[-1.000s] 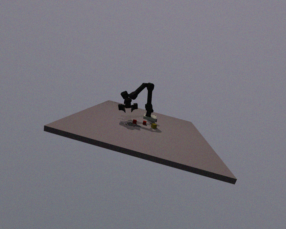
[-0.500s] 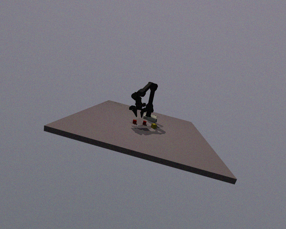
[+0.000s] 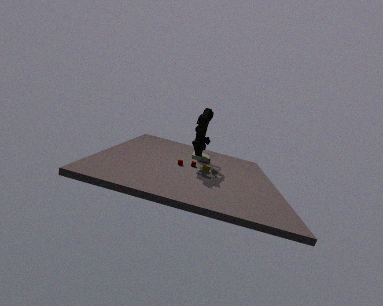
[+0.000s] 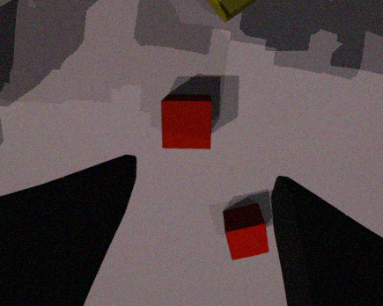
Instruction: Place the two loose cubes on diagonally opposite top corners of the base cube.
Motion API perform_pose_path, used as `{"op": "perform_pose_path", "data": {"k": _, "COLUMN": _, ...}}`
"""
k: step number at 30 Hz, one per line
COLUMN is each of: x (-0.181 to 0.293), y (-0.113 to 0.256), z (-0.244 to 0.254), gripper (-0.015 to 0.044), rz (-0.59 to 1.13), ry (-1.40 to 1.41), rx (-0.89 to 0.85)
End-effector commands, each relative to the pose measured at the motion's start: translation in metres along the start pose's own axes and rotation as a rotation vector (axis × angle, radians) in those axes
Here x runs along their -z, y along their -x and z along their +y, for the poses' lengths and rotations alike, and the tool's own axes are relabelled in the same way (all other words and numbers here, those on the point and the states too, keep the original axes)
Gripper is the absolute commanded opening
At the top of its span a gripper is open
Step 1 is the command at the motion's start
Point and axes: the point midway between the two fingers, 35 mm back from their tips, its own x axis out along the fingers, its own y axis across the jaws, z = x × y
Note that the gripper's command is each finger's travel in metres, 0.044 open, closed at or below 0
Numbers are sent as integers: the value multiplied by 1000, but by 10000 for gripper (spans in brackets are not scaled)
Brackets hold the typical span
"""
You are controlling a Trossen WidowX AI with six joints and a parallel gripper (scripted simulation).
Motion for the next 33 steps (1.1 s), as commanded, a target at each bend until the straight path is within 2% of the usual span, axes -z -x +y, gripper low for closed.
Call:
{"op": "perform_pose_path", "data": {"k": 1, "x": -1, "y": 12, "z": 11, "gripper": 265, "rz": 64, "ry": 120, "rx": -31}}
{"op": "perform_pose_path", "data": {"k": 9, "x": -1, "y": 7, "z": 10, "gripper": 265, "rz": 64, "ry": 120, "rx": -30}}
{"op": "perform_pose_path", "data": {"k": 17, "x": 3, "y": -49, "z": 12, "gripper": 265, "rz": 64, "ry": 120, "rx": -31}}
{"op": "perform_pose_path", "data": {"k": 33, "x": 4, "y": -71, "z": 13, "gripper": 265, "rz": 64, "ry": 120, "rx": -31}}
